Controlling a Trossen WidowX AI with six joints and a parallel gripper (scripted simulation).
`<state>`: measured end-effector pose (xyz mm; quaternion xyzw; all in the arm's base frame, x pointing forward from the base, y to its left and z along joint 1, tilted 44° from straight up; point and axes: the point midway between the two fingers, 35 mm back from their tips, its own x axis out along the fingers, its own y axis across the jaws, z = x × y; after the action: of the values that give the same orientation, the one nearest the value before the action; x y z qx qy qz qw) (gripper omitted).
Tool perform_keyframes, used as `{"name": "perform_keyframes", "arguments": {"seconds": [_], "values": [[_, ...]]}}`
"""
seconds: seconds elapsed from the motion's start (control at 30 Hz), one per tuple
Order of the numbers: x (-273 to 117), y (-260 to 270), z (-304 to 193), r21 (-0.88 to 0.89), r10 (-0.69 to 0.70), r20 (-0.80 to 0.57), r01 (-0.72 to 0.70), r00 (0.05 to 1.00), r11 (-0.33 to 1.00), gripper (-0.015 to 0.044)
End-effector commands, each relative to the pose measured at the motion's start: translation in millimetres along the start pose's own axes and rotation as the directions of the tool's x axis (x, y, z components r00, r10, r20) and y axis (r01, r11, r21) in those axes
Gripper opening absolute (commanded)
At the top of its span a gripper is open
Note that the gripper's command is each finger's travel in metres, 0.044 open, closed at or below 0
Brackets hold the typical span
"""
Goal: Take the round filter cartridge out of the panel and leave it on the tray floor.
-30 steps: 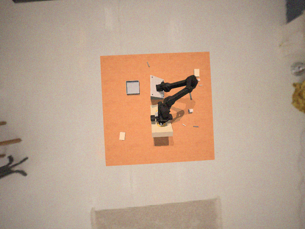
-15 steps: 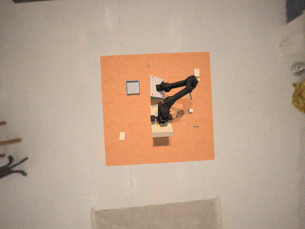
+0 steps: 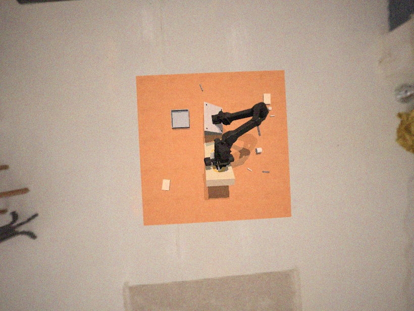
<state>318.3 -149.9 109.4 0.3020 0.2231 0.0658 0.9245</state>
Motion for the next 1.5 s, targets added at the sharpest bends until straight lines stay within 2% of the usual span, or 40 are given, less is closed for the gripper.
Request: {"name": "perform_keyframes", "arguments": {"seconds": [0.0, 0.3, 0.63, 1.07, 1.47], "values": [[4.3, -0.3, -1.5, -0.139, -0.007, -0.007, 0.006, 1.000, 0.990, 0.0000], [5.2, -0.3, -1.7, -0.432, -0.007, -0.007, 0.004, 1.000, 0.902, 0.0000], [5.7, -0.3, -1.7, -0.713, -0.007, -0.007, 0.000, 1.000, 0.701, 0.0000], [6.0, -0.3, -1.7, -0.948, -0.007, -0.007, -0.004, 1.000, 0.317, 0.0000], [5.8, -0.3, -1.7, -0.995, -0.007, -0.007, -0.008, 1.000, -0.096, 0.0000]]}}
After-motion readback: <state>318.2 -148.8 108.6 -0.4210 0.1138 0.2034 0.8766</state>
